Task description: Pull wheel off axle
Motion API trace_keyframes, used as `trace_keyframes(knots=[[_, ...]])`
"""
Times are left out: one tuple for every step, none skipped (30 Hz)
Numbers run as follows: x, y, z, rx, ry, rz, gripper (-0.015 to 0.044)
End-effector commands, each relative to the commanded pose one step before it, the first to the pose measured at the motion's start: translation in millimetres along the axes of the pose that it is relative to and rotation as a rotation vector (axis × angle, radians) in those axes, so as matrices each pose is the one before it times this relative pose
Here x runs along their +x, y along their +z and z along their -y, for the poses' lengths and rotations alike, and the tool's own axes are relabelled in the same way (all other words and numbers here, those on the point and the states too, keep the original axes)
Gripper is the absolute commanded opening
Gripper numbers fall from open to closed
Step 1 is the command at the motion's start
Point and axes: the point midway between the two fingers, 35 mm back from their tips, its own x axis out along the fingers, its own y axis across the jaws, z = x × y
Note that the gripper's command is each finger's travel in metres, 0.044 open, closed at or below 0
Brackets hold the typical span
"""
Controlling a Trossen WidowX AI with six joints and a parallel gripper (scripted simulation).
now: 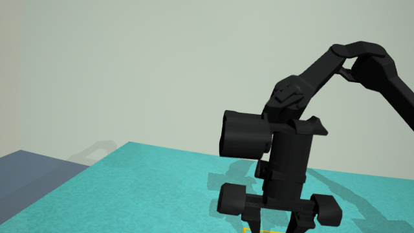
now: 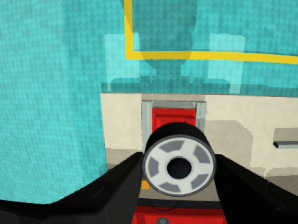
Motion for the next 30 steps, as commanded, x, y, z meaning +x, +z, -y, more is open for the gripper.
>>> trace_keyframes(knots=[[-2.67,-0.64,-0.04,-0.0002,0.00135,-0.00084,0.0],[-0.33,-0.01,-0.01,0.0,0.00006,0.00001,0.0],[-0.33,-0.01,-0.01,0.0,0.00006,0.00002,0.0],[-0.33,-0.01,-0.01,0.0,0.00006,0.00002,0.0],[-0.33,-0.01,-0.01,0.0,0.00006,0.00002,0.0],[-0.33,-0.01,-0.01,0.0,0.00006,0.00002,0.0],[-0.33,-0.01,-0.01,0.0,0.00006,0.00002,0.0],[-0.33,-0.01,0.0,0.0,0.00006,0.00002,0.0],[-0.33,-0.01,0.0,0.0,0.00006,0.00002,0.0],[-0.33,-0.01,0.0,0.0,0.00006,0.00002,0.0],[-0.33,-0.01,0.0,0.0,0.00006,0.00002,0.0],[-0.33,-0.01,0.0,0.0,0.00006,0.00002,0.0],[-0.33,-0.01,0.0,0.0,0.00006,0.00002,0.0],[-0.33,-0.01,0.0,0.0,0.00006,0.00002,0.0],[-0.33,-0.01,0.0,0.0,0.00006,0.00002,0.0],[-0.33,-0.01,0.0,0.0,0.00006,0.00002,0.0],[-0.33,-0.01,0.0,0.0,0.00006,0.00002,0.0],[-0.33,-0.01,0.0,0.0,0.00006,0.00002,0.0],[-0.33,-0.01,0.0,0.0,0.00006,0.00002,0.0],[-0.33,-0.01,0.0,0.0,0.00006,0.00002,0.0],[-0.33,-0.01,0.0,0.0,0.00006,0.00002,0.0],[-0.33,-0.01,0.0,0.0,0.00006,0.00002,0.0],[-0.33,-0.01,0.0,0.0,0.00006,0.00002,0.0],[-0.33,-0.01,0.0,0.0,0.00006,0.00002,0.0],[-0.33,-0.01,0.0,0.0,0.00006,0.00002,0.0],[-0.33,-0.01,0.0,0.0,0.00006,0.00003,0.0],[-0.33,-0.01,0.0,0.0,0.00006,0.00003,0.0],[-0.33,0.0,0.0,0.0,0.00006,0.00003,0.0],[-0.33,0.0,0.0,0.0,0.00006,0.00003,0.0],[-0.33,0.0,0.0,0.0,0.00006,0.00003,0.0]])
